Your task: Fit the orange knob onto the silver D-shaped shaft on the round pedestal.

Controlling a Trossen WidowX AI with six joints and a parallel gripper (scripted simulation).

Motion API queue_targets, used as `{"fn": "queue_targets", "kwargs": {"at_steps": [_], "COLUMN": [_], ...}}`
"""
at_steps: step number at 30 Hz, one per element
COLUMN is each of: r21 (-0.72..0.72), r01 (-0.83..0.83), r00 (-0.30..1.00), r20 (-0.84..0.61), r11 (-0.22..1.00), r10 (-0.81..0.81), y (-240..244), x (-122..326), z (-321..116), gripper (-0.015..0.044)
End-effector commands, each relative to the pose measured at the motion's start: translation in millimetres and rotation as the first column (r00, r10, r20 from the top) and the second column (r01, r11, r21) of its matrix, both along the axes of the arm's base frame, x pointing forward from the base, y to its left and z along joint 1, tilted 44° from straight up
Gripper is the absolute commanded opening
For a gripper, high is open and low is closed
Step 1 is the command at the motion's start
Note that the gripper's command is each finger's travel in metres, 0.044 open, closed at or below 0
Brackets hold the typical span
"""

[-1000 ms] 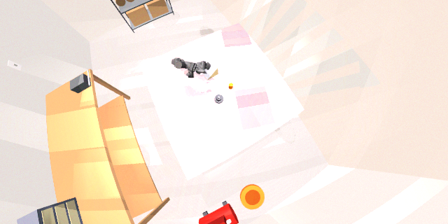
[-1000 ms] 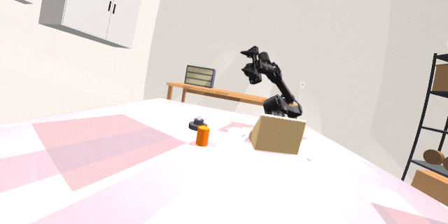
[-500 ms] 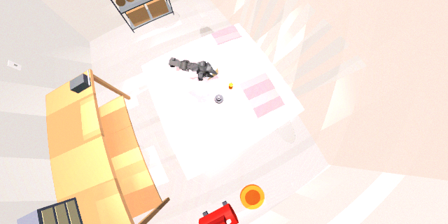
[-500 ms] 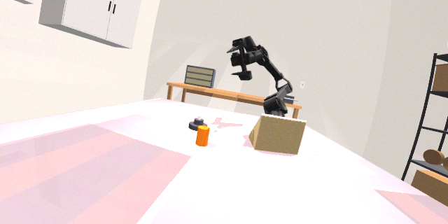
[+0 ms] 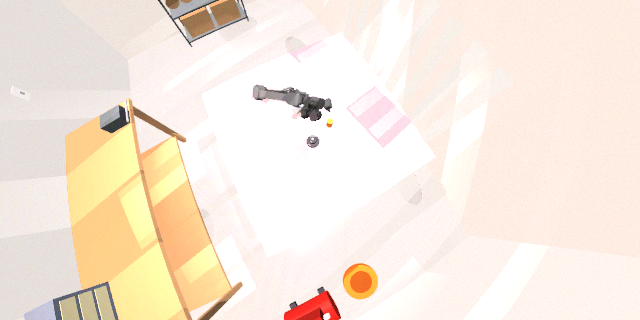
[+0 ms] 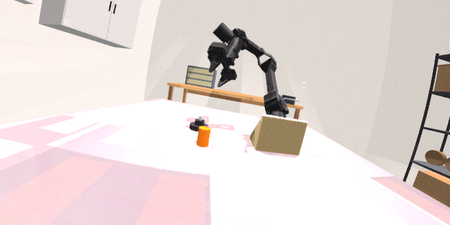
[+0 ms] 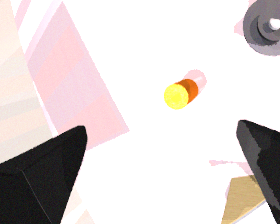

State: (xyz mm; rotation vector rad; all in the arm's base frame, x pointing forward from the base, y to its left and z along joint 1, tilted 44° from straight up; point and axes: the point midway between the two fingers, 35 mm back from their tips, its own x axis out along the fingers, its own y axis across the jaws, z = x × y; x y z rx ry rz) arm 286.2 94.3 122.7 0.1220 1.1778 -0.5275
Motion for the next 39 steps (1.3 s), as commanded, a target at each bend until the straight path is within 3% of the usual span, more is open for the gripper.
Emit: {"fn": "queue_targets", "kwargs": {"at_steps": [1, 10, 39], "r21": [-0.152, -0.357, -0.362], "r01": [-0.065, -0.25, -0.254], "r00": [0.985, 0.874, 0.872], "r20": [-0.17, -0.483, -0.487], "r11": [0.986, 0.9, 0.897], "r10": [0.038, 0.052, 0.05], "y": [-1.2, -9.2, -52.0], "x": [9.0, 9.2, 10.4], "z": [-39.7, -118.0, -161.1], "gripper": [0.044, 0.044, 0.044]}}
